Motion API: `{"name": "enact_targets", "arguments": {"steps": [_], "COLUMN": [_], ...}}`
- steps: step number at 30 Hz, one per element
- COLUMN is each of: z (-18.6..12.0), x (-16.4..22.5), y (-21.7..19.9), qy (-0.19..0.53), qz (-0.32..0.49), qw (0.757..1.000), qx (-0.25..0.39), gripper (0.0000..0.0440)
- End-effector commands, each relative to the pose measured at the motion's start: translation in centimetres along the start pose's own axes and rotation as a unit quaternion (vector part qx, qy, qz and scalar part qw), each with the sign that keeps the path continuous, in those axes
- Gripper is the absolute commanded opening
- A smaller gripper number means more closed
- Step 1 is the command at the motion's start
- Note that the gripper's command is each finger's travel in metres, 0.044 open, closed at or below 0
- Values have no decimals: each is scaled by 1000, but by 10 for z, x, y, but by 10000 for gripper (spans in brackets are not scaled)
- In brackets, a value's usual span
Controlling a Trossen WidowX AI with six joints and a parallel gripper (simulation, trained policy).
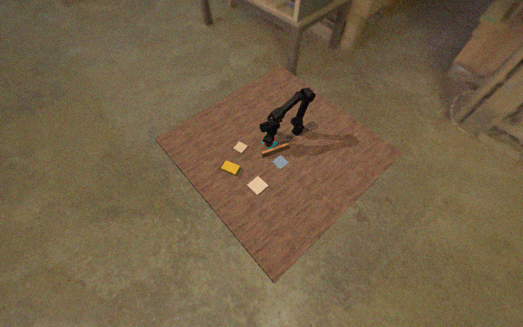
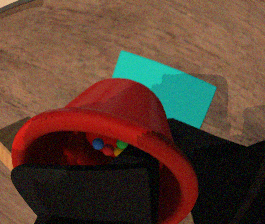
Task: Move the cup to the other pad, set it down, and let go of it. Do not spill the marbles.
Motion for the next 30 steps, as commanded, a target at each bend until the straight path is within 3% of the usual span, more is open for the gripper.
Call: {"name": "enact_targets", "arguments": {"steps": [1,7,12,21,30], "z": [5,11,6,-4,-15], "x": [1,2,-3,-1,-1], "y": [-7,-17,-14,-17,-21], "qy": [-2,-2,-12,-18,-27], "qz": [6,18,31,33,39], "qw": [1000,1000,999,998,995], "qx": [4,10,-17,-53,-85], "gripper": [17,50,164,188,247]}}
Point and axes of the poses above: the point midway between the two fingers, 35 mm back from their tips, its own z axis out along the fingers, its own y axis across the jaws, x = y × z, the point moved 3 cm from there along -z, back along the fingers, and after that the axes turned 7 degrees about z, right-handed, at the moved point
